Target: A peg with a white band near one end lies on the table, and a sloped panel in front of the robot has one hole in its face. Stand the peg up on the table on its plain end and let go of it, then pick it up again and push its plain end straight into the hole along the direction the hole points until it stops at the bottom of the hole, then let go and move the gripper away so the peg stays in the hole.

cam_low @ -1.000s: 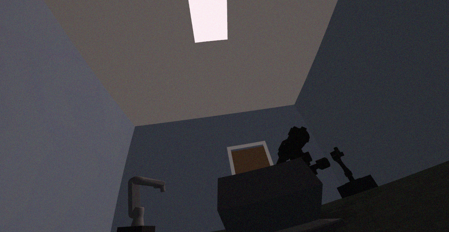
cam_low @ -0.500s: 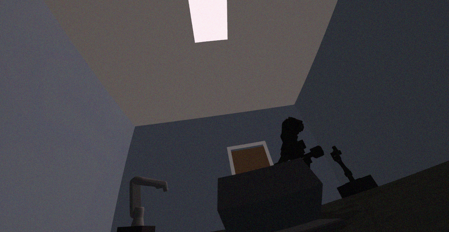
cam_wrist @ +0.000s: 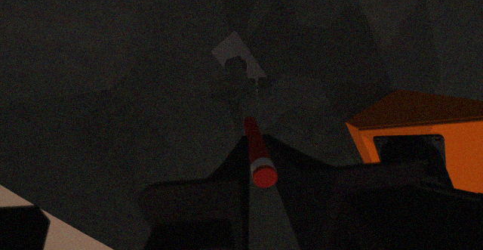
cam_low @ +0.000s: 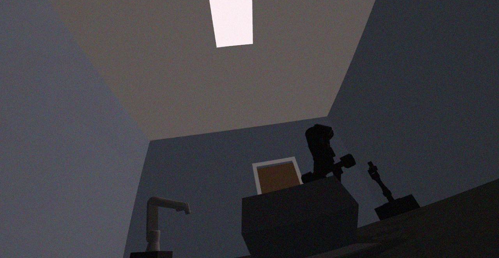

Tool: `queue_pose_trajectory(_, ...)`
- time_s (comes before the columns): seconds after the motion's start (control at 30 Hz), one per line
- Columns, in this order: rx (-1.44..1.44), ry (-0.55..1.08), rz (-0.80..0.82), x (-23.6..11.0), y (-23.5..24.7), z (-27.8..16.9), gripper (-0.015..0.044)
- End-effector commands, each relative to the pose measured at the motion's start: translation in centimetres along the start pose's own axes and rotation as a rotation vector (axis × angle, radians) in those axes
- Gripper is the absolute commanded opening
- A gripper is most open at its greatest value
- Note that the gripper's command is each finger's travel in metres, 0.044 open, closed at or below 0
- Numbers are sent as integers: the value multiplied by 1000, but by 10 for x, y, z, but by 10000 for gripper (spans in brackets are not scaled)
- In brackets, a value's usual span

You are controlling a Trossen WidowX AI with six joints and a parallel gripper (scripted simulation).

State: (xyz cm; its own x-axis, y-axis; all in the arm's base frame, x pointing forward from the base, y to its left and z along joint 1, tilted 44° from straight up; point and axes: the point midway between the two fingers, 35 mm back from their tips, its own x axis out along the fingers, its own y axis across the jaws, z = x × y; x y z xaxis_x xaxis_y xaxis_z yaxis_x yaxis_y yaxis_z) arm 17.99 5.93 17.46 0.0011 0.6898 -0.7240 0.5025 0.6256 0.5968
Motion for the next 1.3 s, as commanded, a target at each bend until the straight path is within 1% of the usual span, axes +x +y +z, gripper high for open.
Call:
queue_pose_trajectory(0.0,30,-11,6,-1,0,9,0)
queue_pose_trajectory(1.27,299,-151,112,-9,-7,94,0)
